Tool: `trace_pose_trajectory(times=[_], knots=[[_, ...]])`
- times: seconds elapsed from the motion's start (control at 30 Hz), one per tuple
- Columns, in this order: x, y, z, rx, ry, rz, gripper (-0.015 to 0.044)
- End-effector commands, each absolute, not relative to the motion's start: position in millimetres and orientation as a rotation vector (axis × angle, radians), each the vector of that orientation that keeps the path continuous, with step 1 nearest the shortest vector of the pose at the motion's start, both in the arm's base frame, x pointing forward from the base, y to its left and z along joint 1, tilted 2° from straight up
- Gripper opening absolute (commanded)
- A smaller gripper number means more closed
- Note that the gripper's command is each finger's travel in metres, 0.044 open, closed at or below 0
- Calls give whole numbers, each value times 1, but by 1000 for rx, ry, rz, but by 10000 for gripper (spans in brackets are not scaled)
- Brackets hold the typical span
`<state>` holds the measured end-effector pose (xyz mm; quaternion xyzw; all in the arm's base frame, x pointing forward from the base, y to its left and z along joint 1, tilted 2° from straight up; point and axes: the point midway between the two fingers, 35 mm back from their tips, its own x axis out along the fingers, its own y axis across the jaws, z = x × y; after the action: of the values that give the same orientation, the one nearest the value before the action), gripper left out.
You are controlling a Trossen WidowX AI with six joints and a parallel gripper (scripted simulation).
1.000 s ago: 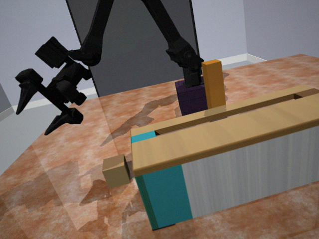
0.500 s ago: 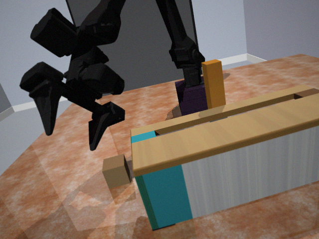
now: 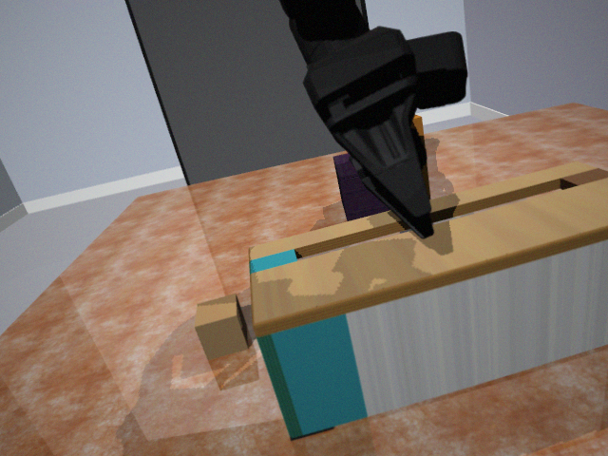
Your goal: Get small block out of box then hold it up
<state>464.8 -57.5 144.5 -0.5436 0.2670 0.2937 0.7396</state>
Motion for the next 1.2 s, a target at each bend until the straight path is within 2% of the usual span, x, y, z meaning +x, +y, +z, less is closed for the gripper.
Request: trace_pose_trajectory(times=[0.0, 0.1, 0.27, 0.43, 1.17], knots=[[457, 14, 152, -1246, 578, 789, 400], [447, 55, 154, -1277, 576, 878, 400], [410, 62, 133, -1264, 796, 1021, 400], [351, 64, 124, -1272, 1100, 1216, 400], [352, 52, 124, -1274, 1112, 1222, 400]])
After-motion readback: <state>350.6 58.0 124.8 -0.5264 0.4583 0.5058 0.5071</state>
